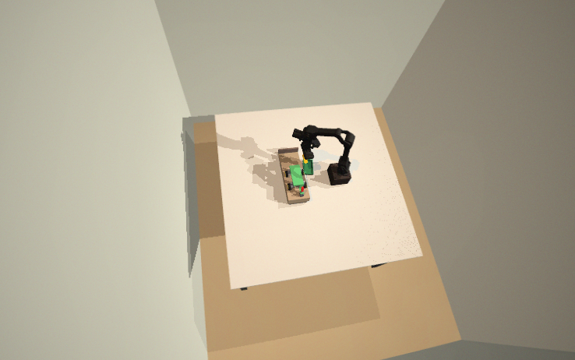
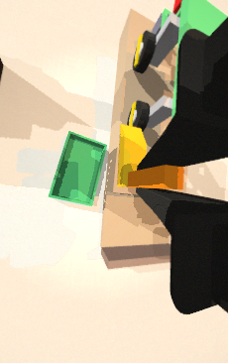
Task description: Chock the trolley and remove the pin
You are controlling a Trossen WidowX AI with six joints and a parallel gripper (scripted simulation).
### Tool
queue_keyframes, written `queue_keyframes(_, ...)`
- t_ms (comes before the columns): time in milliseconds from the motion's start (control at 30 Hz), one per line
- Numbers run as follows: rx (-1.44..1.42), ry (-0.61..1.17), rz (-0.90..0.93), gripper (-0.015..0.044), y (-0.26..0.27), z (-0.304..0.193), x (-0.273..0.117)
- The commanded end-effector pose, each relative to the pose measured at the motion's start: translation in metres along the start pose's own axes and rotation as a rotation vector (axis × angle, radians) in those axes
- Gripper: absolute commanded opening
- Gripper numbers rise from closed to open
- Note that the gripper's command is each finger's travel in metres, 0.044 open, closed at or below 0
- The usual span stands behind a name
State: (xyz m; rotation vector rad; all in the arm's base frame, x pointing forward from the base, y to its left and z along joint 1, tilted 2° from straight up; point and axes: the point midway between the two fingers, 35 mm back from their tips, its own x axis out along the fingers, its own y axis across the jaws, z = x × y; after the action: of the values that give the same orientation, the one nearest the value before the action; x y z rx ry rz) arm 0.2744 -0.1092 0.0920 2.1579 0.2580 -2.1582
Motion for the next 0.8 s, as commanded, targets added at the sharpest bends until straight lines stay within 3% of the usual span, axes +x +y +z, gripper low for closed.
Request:
queue_keyframes(0, 0.044, 0.001, -0.006, 0.0000, 0.000, 0.000, 0.000)
queue_keyframes(767, 0.043, 0.004, -0.006, 0.0000, 0.004, -0.028, 0.019)
